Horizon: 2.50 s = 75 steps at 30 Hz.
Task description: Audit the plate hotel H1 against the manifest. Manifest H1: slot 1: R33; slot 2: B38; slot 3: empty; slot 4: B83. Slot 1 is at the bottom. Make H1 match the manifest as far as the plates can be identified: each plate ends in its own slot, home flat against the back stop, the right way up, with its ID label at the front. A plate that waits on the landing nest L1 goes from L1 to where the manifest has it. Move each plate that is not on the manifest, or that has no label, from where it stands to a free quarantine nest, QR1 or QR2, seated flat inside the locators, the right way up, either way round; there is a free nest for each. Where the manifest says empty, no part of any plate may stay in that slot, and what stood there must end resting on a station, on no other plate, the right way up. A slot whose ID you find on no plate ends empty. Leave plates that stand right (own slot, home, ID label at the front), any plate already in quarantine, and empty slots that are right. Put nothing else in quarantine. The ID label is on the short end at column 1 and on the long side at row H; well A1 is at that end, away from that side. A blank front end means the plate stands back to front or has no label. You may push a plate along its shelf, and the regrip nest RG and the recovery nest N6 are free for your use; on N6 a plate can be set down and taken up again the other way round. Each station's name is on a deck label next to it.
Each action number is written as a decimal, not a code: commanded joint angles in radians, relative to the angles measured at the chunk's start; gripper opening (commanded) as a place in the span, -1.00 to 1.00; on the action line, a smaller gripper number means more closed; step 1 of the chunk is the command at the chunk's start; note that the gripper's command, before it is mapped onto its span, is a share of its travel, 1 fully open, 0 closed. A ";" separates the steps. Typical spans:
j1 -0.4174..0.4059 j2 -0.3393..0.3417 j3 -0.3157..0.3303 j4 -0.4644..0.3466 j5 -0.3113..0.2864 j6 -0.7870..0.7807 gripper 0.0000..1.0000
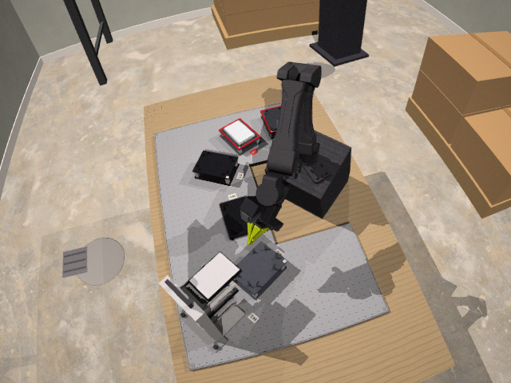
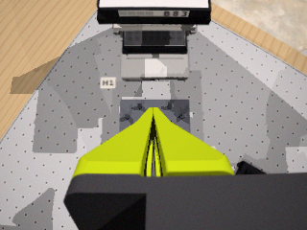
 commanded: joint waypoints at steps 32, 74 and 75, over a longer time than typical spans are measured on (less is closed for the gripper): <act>-0.039 0.088 0.090 0.011 -0.023 -0.019 -1.00; -0.071 0.175 0.181 0.008 -0.049 -0.037 -1.00; -0.071 0.175 0.181 0.008 -0.049 -0.037 -1.00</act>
